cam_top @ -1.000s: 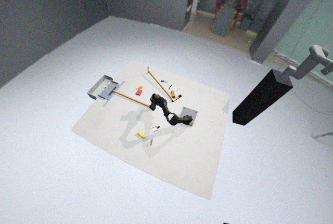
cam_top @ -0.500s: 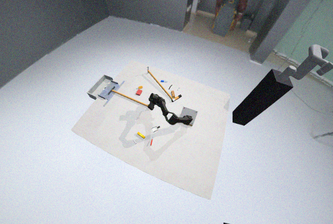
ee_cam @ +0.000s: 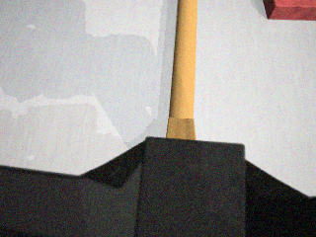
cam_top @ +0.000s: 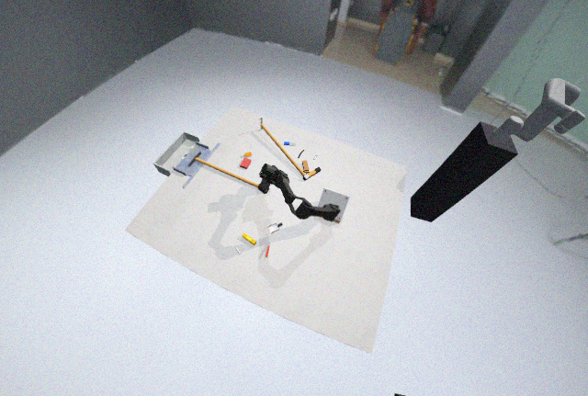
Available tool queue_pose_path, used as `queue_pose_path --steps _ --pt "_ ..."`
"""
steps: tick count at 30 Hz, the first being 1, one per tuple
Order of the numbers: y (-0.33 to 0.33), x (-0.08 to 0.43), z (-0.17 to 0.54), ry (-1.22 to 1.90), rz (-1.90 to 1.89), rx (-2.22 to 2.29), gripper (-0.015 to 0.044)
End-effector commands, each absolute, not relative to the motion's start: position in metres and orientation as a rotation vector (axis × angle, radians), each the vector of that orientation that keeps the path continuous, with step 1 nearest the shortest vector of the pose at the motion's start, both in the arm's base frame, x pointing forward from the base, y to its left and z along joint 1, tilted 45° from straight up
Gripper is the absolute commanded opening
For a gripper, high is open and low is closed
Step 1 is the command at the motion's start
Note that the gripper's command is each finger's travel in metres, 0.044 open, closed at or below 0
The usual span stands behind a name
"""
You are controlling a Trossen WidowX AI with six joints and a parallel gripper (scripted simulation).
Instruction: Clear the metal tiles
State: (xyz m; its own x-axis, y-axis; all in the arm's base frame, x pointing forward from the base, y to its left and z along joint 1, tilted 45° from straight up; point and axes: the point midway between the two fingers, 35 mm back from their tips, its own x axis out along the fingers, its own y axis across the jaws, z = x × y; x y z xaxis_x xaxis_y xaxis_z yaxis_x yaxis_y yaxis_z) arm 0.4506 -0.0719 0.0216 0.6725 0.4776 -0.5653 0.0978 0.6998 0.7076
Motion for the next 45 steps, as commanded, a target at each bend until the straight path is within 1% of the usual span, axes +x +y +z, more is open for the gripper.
queue_pose_path --steps 1,45 --pt "-0.077 0.459 0.024 0.813 0.230 0.785 0.0000" --pt "-0.083 0.519 0.026 0.810 0.231 0.785 0.0000"
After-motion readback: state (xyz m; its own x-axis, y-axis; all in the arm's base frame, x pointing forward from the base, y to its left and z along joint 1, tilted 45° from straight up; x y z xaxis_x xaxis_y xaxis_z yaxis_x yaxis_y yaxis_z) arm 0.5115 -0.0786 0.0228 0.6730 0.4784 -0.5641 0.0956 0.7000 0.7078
